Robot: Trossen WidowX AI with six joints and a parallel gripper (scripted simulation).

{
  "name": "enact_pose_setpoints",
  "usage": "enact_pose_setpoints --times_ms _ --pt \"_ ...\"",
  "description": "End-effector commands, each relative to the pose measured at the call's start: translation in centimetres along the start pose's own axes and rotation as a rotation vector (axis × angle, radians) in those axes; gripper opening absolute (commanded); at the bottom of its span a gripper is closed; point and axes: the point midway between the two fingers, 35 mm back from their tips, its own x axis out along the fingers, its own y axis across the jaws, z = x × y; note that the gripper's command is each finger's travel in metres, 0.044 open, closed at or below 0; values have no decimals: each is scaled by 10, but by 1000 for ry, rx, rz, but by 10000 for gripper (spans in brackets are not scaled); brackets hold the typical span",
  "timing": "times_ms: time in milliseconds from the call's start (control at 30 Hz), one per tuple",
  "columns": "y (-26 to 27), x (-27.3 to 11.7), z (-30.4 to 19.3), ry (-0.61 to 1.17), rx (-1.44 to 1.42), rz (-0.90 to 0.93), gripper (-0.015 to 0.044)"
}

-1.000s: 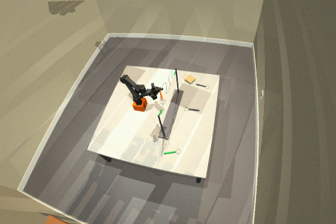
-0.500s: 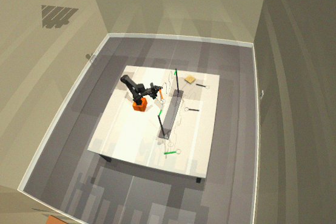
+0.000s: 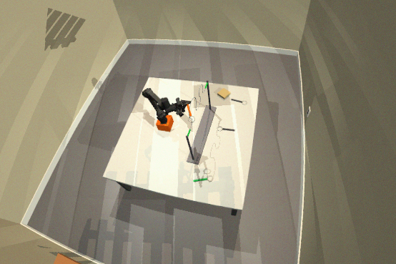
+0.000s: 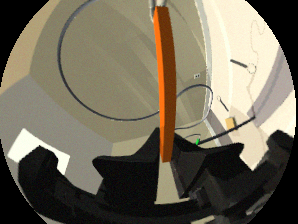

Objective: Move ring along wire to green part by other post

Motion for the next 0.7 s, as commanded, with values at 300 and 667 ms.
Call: enact_pose_setpoints --times_ms 300,667 --pt "25 -2 0 13 95 51 -150" --pt "40 -5 2 18 137 66 -150"
